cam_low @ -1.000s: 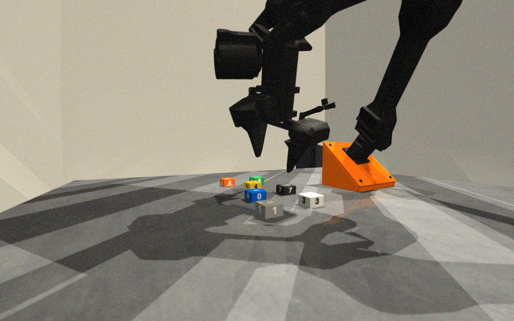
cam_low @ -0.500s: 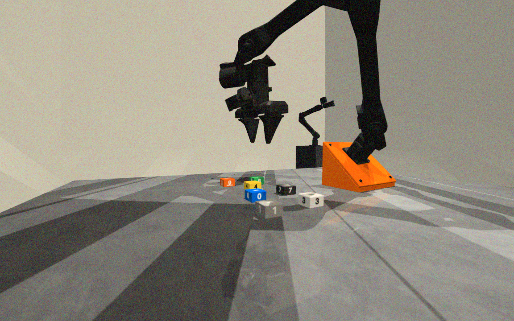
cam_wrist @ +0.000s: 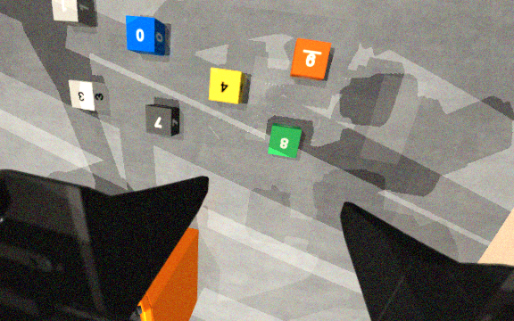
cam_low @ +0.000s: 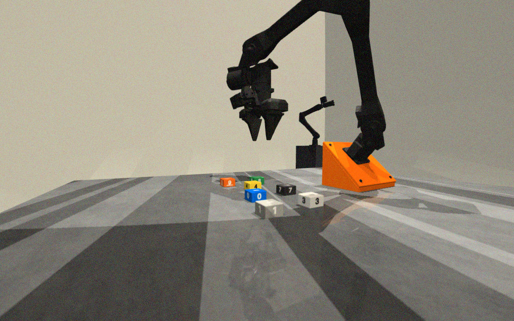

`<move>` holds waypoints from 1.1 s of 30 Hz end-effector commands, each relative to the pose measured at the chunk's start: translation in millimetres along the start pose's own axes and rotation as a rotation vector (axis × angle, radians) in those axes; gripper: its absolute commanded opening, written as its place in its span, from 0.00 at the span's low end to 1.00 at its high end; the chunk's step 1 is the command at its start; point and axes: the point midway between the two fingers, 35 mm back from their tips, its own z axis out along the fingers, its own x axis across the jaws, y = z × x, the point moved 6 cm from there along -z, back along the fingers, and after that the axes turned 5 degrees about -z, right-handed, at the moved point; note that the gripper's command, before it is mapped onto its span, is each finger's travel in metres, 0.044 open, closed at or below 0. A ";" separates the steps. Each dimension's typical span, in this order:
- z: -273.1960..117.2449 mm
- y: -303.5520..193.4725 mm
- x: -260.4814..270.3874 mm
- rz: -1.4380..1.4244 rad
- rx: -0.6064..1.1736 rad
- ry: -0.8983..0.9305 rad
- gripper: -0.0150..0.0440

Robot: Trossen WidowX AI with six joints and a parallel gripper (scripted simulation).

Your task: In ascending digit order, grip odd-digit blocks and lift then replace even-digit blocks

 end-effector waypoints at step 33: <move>-1.1 68.5 54.6 -0.004 -0.007 0.007 0.93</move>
